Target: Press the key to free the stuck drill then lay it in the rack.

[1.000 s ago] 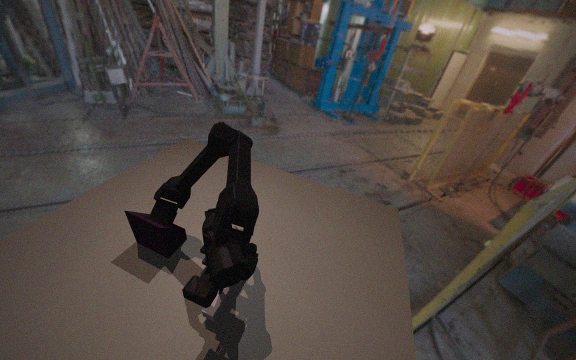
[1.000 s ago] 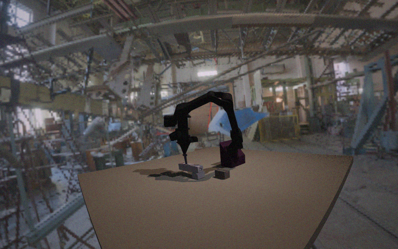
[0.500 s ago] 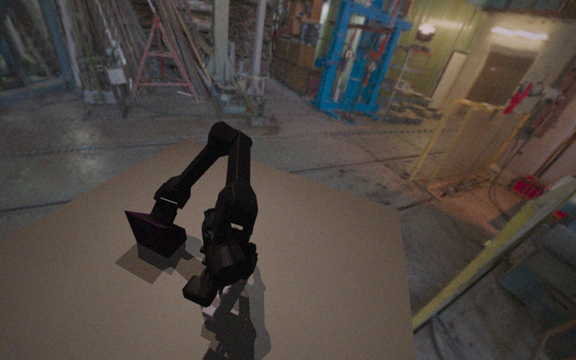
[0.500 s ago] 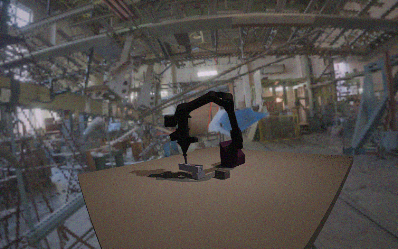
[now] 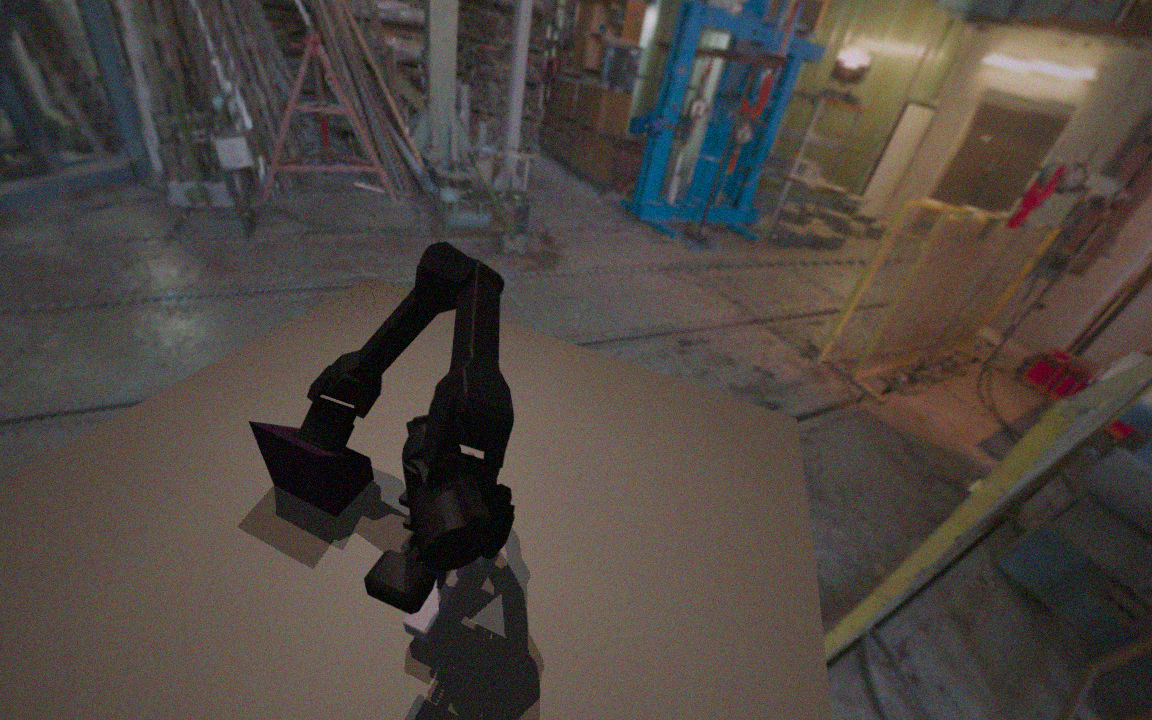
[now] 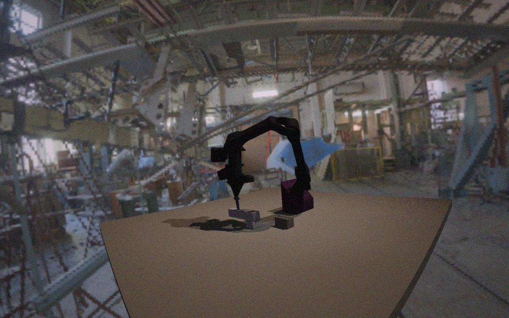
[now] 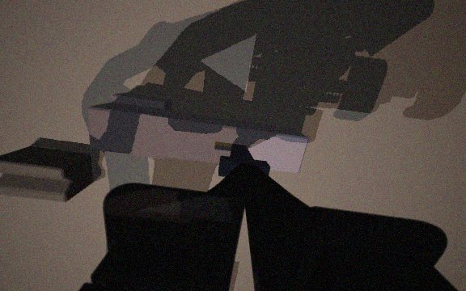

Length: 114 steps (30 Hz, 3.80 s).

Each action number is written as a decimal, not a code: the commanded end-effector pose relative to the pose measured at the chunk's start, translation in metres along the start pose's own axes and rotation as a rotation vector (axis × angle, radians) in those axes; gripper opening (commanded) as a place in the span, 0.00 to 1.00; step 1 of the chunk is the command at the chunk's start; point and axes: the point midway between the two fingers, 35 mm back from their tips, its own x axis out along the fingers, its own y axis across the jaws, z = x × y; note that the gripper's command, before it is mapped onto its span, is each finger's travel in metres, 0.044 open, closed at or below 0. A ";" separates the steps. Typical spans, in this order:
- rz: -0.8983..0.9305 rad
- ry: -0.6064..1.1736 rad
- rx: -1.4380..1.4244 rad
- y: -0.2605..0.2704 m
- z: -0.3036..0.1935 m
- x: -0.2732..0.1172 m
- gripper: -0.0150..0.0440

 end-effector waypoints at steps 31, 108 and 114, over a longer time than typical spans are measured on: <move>0.020 0.044 0.011 -0.002 0.002 -0.048 0.70; 0.053 0.009 -1.569 0.156 -0.002 0.091 0.73; 0.053 0.009 -1.569 0.156 -0.002 0.091 0.47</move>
